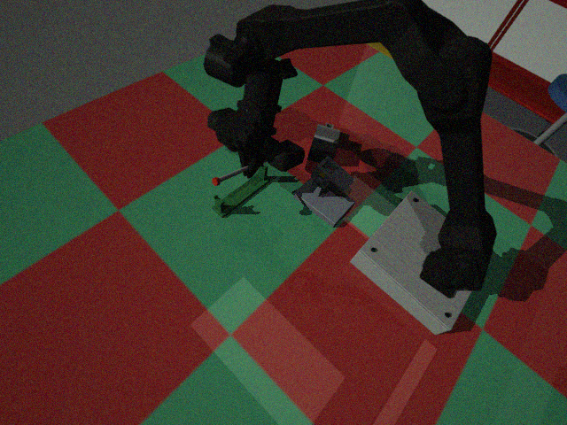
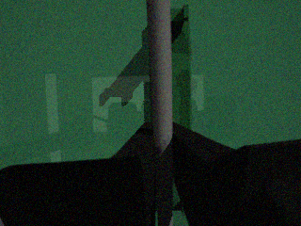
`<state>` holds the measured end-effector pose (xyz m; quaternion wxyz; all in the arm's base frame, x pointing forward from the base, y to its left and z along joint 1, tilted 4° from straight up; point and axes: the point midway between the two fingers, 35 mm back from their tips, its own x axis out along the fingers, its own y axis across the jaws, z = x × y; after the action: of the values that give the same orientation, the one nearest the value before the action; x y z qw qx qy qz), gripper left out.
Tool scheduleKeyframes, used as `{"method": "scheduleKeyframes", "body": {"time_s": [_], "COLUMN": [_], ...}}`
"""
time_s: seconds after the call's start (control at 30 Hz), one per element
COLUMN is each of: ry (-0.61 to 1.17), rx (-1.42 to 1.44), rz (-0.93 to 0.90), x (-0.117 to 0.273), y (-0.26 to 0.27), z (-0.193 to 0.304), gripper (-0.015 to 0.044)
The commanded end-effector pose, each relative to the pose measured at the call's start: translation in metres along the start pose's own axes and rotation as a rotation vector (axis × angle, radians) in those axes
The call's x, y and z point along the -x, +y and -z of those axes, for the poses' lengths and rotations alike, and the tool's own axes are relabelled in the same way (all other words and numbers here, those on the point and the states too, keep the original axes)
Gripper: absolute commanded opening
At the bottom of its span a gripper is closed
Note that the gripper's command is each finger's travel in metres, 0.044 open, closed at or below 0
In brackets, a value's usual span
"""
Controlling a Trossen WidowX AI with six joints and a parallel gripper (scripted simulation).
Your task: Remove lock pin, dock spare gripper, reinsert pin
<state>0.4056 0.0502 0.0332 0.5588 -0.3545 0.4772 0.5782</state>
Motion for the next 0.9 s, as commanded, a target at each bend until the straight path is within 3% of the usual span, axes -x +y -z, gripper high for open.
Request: {"method": "scheduleKeyframes", "body": {"time_s": [0.0,0.87], "ry": [0.001,-0.001], "rx": [-0.002,-0.003], "rz": [0.008,0.010], "x": [0.010,-0.020], "y": [-0.004,-0.008], "z": [0.007,0.018], "gripper": [0.0000,0.0000]}}
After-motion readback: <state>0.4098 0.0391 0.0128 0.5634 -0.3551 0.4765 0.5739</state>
